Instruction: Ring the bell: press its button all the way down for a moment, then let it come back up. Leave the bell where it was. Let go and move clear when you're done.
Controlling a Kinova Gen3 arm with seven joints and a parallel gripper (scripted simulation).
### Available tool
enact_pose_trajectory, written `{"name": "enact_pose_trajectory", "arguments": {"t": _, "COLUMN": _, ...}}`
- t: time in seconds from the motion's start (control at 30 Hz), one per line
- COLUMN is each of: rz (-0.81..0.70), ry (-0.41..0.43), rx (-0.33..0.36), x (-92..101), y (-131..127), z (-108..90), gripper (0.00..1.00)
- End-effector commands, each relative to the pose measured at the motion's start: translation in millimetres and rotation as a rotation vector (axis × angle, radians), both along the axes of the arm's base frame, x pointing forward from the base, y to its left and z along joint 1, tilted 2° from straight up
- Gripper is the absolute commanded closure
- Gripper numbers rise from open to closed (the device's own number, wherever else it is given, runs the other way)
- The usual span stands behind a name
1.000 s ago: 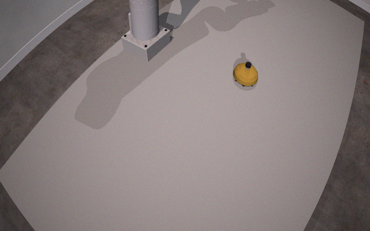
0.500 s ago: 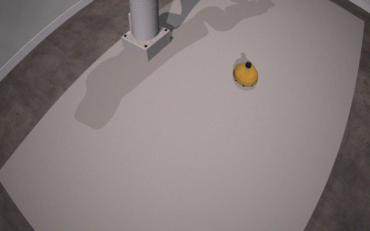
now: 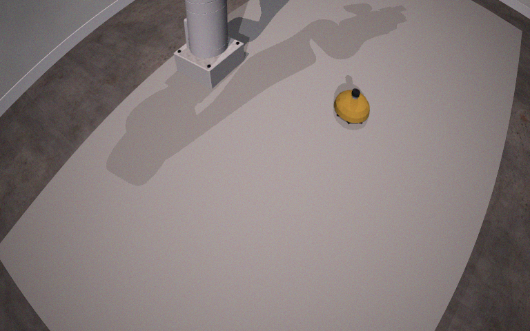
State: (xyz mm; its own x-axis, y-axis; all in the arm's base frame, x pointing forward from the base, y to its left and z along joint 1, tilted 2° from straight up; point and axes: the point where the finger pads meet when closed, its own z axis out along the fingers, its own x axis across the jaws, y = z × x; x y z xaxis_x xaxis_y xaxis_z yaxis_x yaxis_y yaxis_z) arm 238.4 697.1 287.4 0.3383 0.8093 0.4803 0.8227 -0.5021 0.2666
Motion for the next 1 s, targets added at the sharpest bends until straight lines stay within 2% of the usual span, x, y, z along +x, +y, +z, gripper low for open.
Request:
{"name": "enact_pose_trajectory", "arguments": {"t": 0.0, "rz": -0.032, "ry": 0.006, "rx": 0.002, "x": 18.4, "y": -11, "z": 0.7, "gripper": 0.00}}
{"name": "enact_pose_trajectory", "arguments": {"t": 0.07, "rz": -0.106, "ry": 0.037, "rx": 0.006, "x": 41.7, "y": -32, "z": -8.8, "gripper": 0.00}}
{"name": "enact_pose_trajectory", "arguments": {"t": 0.5, "rz": -0.448, "ry": 0.167, "rx": 0.037, "x": 127.1, "y": -134, "z": -47.7, "gripper": 0.00}}
{"name": "enact_pose_trajectory", "arguments": {"t": 0.57, "rz": -0.448, "ry": 0.167, "rx": 0.037, "x": 127.1, "y": -134, "z": -47.7, "gripper": 0.00}}
{"name": "enact_pose_trajectory", "arguments": {"t": 0.63, "rz": -0.543, "ry": 0.200, "rx": 0.049, "x": 145.0, "y": -164, "z": -57.4, "gripper": 0.00}}
{"name": "enact_pose_trajectory", "arguments": {"t": 0.97, "rz": -0.845, "ry": 0.297, "rx": 0.098, "x": 186.5, "y": -261, "z": -86.2, "gripper": 0.00}}
